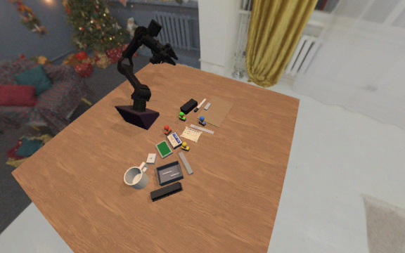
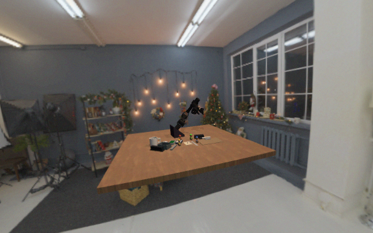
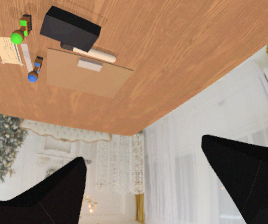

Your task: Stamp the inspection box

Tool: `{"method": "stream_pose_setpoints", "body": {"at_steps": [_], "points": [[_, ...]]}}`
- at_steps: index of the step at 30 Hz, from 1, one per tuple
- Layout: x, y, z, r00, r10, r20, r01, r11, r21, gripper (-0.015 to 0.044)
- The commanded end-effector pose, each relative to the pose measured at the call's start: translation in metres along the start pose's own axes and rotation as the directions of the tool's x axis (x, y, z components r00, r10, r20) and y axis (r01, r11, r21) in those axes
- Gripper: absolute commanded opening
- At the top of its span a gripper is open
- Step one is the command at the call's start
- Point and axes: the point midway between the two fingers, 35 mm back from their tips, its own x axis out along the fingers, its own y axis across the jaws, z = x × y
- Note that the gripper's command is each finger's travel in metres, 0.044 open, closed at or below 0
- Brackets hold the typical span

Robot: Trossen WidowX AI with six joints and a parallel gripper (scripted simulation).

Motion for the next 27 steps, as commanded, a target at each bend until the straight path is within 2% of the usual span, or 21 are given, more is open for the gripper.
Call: {"method": "stream_pose_setpoints", "body": {"at_steps": [1,4,7,8,12,15,18,22,27], "points": [[0.001,0.001,0.000,1.000,0.002,0.002,-0.002,1.000,0.013,0.0374],[0.011,0.017,-0.006,0.999,0.029,0.037,-0.036,0.978,0.205,0.0295],[0.028,0.041,-0.012,0.994,0.062,0.095,-0.100,0.872,0.479,0.0225],[0.033,0.047,-0.013,0.991,0.062,0.119,-0.119,0.817,0.564,0.0225],[0.059,0.083,-0.010,0.969,0.081,0.234,-0.245,0.444,0.862,0.0225],[0.079,0.111,-0.002,0.941,0.096,0.324,-0.332,0.088,0.939,0.0225],[0.096,0.130,0.008,0.910,0.071,0.408,-0.375,-0.280,0.884,0.0225],[0.117,0.155,0.028,0.857,0.029,0.515,-0.349,-0.703,0.620,0.0225],[0.132,0.178,0.051,0.797,-0.018,0.603,-0.219,-0.940,0.261,0.0225]]}}
